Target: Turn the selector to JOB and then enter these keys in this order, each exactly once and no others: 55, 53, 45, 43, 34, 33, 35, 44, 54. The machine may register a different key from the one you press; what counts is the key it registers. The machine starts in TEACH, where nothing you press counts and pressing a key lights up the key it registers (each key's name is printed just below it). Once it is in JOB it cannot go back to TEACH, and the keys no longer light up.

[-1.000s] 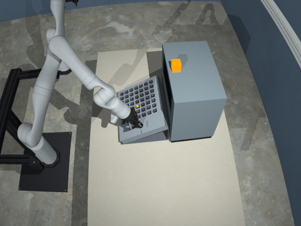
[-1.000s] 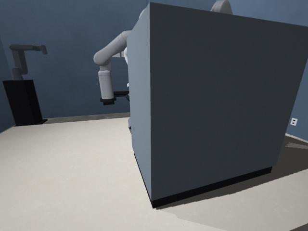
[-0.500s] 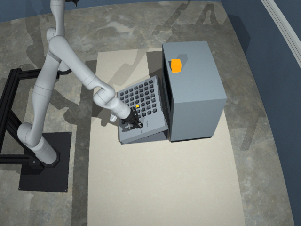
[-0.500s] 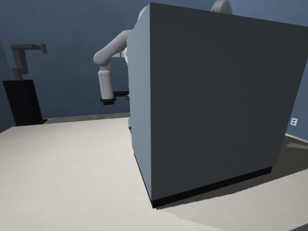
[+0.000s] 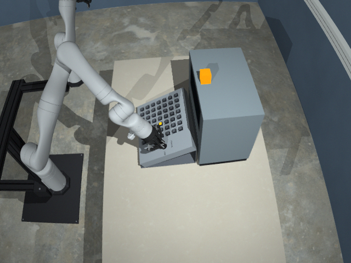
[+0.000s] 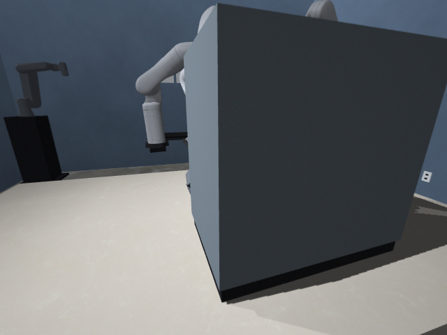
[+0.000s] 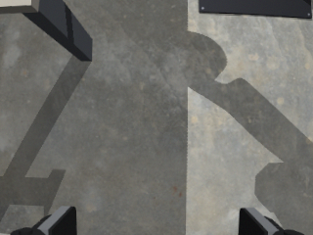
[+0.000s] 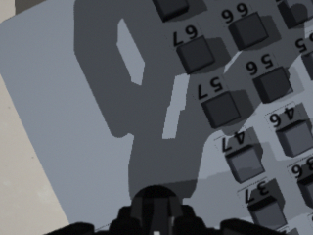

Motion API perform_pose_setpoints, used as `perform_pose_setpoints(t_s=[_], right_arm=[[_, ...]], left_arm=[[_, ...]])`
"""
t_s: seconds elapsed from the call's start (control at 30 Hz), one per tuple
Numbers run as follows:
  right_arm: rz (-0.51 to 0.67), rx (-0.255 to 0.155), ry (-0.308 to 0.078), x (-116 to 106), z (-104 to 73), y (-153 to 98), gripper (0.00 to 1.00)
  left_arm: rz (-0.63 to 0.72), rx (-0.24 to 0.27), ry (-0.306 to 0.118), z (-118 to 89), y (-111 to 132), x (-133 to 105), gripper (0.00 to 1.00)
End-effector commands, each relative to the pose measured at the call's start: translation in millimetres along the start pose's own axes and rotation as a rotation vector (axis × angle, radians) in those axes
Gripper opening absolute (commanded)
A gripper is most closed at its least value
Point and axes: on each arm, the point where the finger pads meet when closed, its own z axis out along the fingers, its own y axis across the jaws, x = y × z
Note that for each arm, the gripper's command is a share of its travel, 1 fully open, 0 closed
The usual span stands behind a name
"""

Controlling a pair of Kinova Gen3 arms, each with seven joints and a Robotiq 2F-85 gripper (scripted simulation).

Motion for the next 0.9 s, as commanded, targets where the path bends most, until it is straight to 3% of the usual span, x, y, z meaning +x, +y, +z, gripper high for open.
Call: perform_pose_setpoints(t_s=[0.0,0.87], right_arm=[[0.061,0.002,0.001,-0.6,-0.3,0.5,0.099],[0.488,0.003,0.001,-0.6,-0.3,0.5,0.099]], left_arm=[[0.000,0.000,-0.002,-0.7,0.1,-0.4,1.000],[0.000,0.000,-0.002,-0.7,0.1,-0.4,1.000]])
